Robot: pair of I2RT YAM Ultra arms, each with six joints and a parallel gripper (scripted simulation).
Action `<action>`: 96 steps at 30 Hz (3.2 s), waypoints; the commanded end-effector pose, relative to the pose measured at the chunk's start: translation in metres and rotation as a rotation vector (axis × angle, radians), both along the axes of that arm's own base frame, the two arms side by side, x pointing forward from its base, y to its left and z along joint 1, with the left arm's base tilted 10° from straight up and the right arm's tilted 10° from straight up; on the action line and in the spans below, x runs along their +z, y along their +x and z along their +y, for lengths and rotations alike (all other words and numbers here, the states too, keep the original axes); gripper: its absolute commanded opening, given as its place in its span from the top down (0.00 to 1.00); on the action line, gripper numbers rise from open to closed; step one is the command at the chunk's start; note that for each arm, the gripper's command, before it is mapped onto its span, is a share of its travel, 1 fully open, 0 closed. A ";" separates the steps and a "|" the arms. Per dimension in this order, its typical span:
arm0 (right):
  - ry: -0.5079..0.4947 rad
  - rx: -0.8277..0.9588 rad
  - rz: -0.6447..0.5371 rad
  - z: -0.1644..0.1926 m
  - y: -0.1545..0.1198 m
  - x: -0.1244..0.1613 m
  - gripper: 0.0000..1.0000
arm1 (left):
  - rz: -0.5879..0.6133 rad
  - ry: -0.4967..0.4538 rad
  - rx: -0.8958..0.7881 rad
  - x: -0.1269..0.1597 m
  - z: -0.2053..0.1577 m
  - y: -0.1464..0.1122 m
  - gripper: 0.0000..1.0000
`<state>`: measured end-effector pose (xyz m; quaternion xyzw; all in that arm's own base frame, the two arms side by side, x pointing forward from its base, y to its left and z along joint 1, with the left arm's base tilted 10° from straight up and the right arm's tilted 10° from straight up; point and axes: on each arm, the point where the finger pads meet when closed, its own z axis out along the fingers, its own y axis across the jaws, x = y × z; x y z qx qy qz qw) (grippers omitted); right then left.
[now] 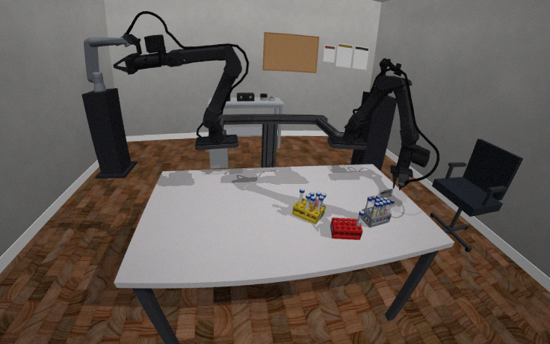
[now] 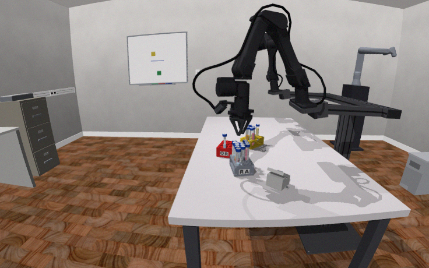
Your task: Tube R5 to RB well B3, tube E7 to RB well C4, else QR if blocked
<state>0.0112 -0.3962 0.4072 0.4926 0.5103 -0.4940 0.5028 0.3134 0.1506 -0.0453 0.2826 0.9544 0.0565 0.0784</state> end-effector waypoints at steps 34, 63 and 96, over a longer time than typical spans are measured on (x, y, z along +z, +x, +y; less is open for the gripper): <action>-0.050 -0.022 -0.010 0.012 -0.008 0.025 1.00 | -0.014 -0.010 -0.046 -0.024 0.002 0.016 0.70; -0.050 -0.022 -0.010 0.012 -0.008 0.025 1.00 | 0.023 -0.026 -0.044 -0.061 -0.004 0.004 0.70; -0.050 -0.022 -0.010 0.012 -0.008 0.025 1.00 | 0.001 -0.014 -0.048 -0.066 -0.001 0.014 0.70</action>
